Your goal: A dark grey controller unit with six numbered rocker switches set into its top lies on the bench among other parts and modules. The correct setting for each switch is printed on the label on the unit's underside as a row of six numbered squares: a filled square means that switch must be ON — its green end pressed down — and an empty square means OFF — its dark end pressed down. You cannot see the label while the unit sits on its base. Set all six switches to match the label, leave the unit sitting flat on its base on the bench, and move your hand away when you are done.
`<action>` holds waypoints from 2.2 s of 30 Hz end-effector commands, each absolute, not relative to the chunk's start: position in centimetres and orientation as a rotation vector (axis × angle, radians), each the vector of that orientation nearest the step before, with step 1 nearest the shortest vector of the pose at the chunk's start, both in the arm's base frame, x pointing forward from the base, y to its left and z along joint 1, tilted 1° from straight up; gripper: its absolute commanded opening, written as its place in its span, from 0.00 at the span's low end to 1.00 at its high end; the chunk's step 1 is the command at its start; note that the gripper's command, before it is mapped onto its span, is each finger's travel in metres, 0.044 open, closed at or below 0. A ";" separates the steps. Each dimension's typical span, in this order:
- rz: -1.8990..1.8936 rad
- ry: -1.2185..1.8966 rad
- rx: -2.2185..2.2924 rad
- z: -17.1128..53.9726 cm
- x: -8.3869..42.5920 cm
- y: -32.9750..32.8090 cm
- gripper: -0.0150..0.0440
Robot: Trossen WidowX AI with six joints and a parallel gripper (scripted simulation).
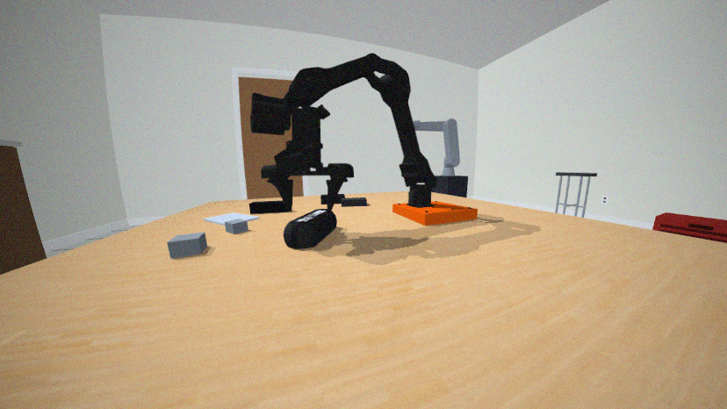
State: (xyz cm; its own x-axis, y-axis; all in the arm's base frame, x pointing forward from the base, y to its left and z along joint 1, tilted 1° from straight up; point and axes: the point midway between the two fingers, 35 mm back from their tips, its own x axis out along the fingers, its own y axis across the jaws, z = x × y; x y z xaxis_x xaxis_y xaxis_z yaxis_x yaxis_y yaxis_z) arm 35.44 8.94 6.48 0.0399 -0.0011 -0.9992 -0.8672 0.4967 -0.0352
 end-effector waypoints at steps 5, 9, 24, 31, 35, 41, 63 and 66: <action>0.806 1.384 -0.837 6.4 35.0 8.8 1.00; 0.806 1.384 -0.837 6.4 35.0 8.8 1.00; 1.547 1.086 -1.217 8.2 35.9 8.8 0.47; 1.987 0.663 -1.386 9.7 36.4 8.7 0.25; 2.109 0.481 -1.427 10.2 36.5 8.6 0.25; 2.109 0.481 -1.427 10.2 36.5 8.6 0.25; 2.037 0.601 -1.400 10.0 36.6 9.0 0.43; 1.870 0.821 -1.339 9.7 36.7 9.7 0.57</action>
State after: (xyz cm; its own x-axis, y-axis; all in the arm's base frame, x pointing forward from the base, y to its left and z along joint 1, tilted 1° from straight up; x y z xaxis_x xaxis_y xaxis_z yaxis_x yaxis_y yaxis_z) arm 36.88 8.95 9.79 -0.2608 0.2046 -0.9435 -0.7360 -0.6746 0.0572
